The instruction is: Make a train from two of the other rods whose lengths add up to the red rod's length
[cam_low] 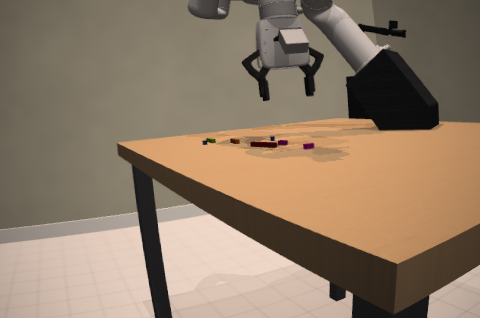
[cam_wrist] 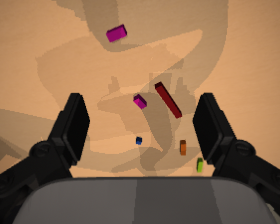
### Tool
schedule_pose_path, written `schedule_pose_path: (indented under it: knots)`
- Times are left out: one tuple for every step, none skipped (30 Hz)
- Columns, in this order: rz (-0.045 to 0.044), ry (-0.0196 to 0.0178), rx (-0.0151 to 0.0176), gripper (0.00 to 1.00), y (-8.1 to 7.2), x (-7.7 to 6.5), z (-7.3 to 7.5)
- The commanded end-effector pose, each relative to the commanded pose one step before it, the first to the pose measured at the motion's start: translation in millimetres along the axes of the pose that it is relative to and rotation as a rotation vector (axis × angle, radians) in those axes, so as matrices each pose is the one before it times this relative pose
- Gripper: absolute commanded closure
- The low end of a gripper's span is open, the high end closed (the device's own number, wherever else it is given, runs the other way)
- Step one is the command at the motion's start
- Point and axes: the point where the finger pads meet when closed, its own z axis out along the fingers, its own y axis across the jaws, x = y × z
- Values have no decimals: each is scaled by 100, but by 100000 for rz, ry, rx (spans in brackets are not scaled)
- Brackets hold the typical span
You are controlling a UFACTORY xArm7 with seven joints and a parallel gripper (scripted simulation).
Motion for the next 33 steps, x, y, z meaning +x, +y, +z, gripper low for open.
schedule_pose_path:
  knots:
    - [16534,2315,464,0,1223,-837,-254]
    - [2441,151,136,0,208,-124,-7]
    - [3002,179,164,0,259,-149,-9]
    - [3194,184,171,0,280,-153,-10]
    - [3156,175,165,0,281,-146,-10]
    - [3082,164,157,0,278,-136,-10]
    - [3051,156,152,0,279,-129,-10]
    - [3049,150,148,0,283,-123,-10]
    - [3055,145,144,0,287,-118,-10]
    - [3061,140,140,0,291,-112,-10]
    - [3061,135,135,0,294,-106,-10]
    - [3058,130,131,0,297,-100,-10]
    - [3062,125,126,0,300,-94,-10]
    - [0,0,0,0,0,0,0]
    - [0,0,0,0,0,0,0]
    - [8978,343,343,0,889,-265,-30]
    - [2255,81,79,0,229,-50,-8]
    - [1934,68,66,0,197,-40,-7]
    - [2478,85,82,0,254,-48,-9]
    - [3051,102,96,0,314,-54,-10]
    - [3212,104,95,0,332,-50,-11]
    - [3152,99,88,0,328,-41,-11]
    - [3077,94,80,0,322,-33,-10]
    - [3048,91,74,0,320,-26,-10]
    - [3051,89,69,0,321,-19,-10]
    - [3059,87,64,0,323,-12,-10]
    - [3062,86,59,0,324,-6,-10]
    - [3060,85,53,0,325,1,-10]
    - [3062,83,48,0,325,8,-9]
    - [3059,82,43,0,325,15,-9]
    - [0,0,0,0,0,0,0]
    - [0,0,0,0,0,0,0]
    - [8981,239,95,0,957,57,-25]
